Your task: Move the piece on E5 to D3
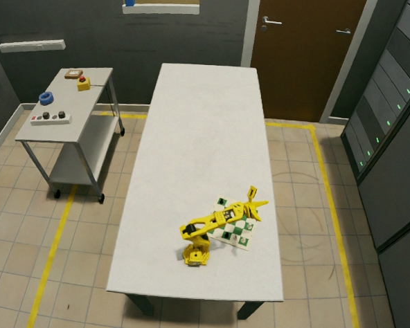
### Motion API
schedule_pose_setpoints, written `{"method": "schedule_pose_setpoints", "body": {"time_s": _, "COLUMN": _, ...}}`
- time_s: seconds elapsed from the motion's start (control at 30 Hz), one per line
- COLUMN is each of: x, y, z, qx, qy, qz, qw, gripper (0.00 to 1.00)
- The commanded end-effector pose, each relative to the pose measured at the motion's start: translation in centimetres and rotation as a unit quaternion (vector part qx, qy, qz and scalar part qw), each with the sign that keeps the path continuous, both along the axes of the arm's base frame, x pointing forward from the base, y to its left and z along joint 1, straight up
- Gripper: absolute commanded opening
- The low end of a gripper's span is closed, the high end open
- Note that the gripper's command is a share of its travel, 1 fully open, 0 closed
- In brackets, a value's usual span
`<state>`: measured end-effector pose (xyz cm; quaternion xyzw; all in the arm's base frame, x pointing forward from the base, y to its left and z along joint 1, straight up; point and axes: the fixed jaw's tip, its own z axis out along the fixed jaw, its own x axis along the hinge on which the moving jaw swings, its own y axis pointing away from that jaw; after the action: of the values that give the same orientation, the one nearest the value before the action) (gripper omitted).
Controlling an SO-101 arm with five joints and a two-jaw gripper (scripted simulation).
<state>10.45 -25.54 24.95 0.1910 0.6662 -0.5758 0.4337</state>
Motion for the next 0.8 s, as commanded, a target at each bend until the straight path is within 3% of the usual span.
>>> {"method": "schedule_pose_setpoints", "body": {"time_s": 0.0, "x": -0.03, "y": 0.05, "z": 0.09, "qx": -0.001, "qy": -0.001, "qz": 0.0, "qw": 1.0, "gripper": 1.0}}
{"method": "schedule_pose_setpoints", "body": {"time_s": 0.6, "x": 0.01, "y": 0.16, "z": 0.22, "qx": -0.002, "qy": -0.003, "qz": 0.002, "qw": 1.0, "gripper": 1.0}}
{"method": "schedule_pose_setpoints", "body": {"time_s": 0.77, "x": 0.45, "y": 0.9, "z": -0.02, "qx": 0.019, "qy": -0.011, "qz": 0.014, "qw": 1.0, "gripper": 0.97}}
